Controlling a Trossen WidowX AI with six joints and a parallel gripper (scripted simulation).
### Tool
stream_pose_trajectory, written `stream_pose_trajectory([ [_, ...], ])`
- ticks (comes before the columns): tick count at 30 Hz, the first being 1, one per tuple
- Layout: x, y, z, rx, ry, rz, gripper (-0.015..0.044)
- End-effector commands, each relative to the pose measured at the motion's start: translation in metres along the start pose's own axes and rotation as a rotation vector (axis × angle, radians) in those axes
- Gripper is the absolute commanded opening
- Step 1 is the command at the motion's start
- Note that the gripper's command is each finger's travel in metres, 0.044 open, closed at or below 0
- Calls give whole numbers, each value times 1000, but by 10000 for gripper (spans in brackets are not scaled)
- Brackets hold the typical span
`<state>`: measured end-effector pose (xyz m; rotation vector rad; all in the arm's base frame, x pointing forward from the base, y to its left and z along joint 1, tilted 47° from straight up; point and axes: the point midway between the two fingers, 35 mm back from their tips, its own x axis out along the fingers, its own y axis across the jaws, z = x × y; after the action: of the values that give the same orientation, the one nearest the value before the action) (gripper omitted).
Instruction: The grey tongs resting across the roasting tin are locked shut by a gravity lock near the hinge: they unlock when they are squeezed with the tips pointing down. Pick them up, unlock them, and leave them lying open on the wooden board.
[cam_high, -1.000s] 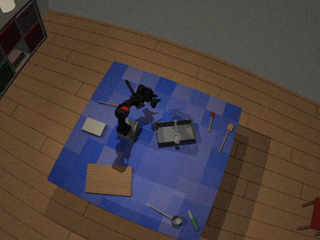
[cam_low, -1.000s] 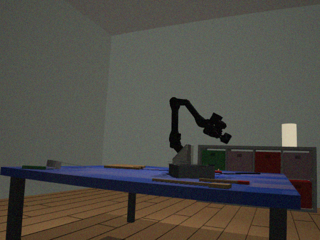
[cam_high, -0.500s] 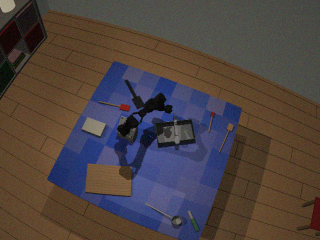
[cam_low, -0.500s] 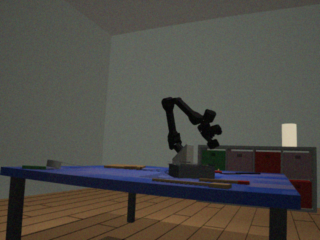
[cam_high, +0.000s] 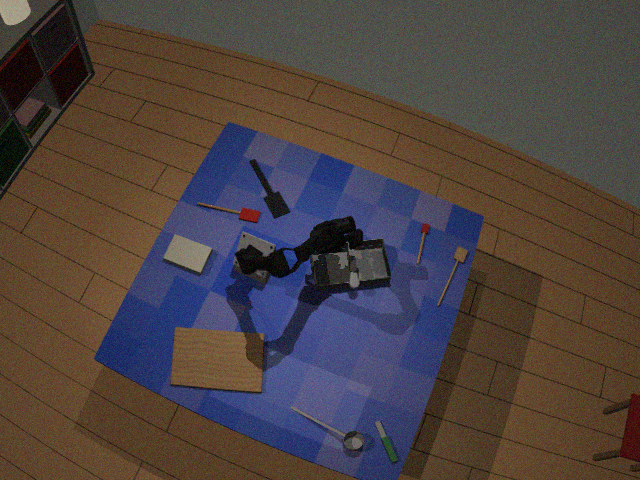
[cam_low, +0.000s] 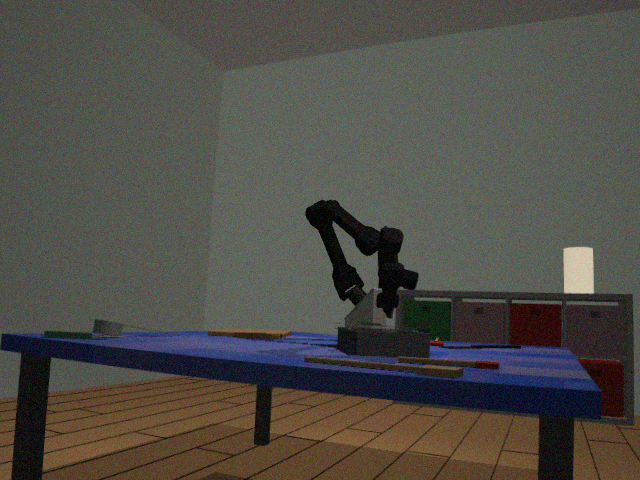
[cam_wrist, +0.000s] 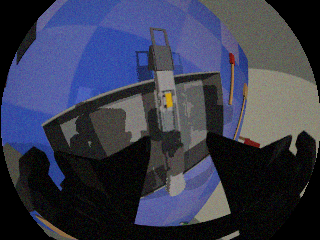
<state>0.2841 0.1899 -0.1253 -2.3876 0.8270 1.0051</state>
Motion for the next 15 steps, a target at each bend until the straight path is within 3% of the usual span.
stream_pose_trajectory([
  [1,5,1,-6,-58,-2,25,260],
  [15,5,4,5,-58,-3,25,260],
])
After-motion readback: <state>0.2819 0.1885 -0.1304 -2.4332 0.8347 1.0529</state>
